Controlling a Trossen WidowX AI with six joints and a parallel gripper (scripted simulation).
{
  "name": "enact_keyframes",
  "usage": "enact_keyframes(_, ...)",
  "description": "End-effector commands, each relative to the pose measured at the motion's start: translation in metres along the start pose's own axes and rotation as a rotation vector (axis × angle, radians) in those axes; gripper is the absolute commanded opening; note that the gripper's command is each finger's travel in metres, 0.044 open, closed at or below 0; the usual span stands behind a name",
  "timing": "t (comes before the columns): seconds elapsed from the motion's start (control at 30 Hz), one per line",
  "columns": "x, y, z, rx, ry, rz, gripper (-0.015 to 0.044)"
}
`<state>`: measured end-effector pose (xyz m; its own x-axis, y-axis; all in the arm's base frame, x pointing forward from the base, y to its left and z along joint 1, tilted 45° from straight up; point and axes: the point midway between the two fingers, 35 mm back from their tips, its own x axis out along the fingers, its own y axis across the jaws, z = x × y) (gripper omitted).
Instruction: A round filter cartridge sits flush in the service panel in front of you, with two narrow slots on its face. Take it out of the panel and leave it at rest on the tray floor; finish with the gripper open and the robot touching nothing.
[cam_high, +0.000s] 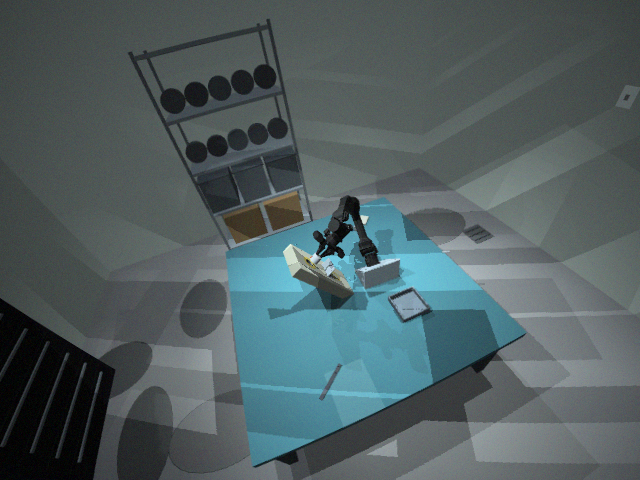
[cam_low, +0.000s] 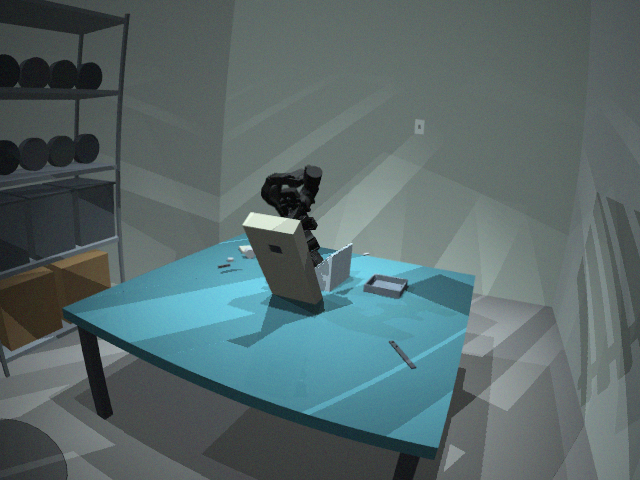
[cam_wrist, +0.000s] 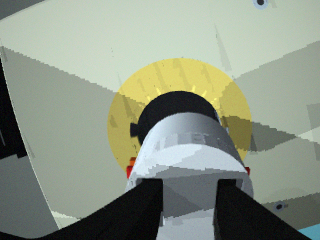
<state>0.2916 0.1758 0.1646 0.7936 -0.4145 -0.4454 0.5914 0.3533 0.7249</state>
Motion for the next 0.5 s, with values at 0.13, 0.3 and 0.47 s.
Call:
enact_keyframes(0.13,-0.01,-0.001,0.004,0.003,-0.005,0.012,0.0)
enact_keyframes(0.3,-0.008,-0.016,0.008,0.003,-0.004,0.012,0.0)
enact_keyframes(0.47,-0.006,-0.032,0.012,0.003,-0.004,0.012,0.0)
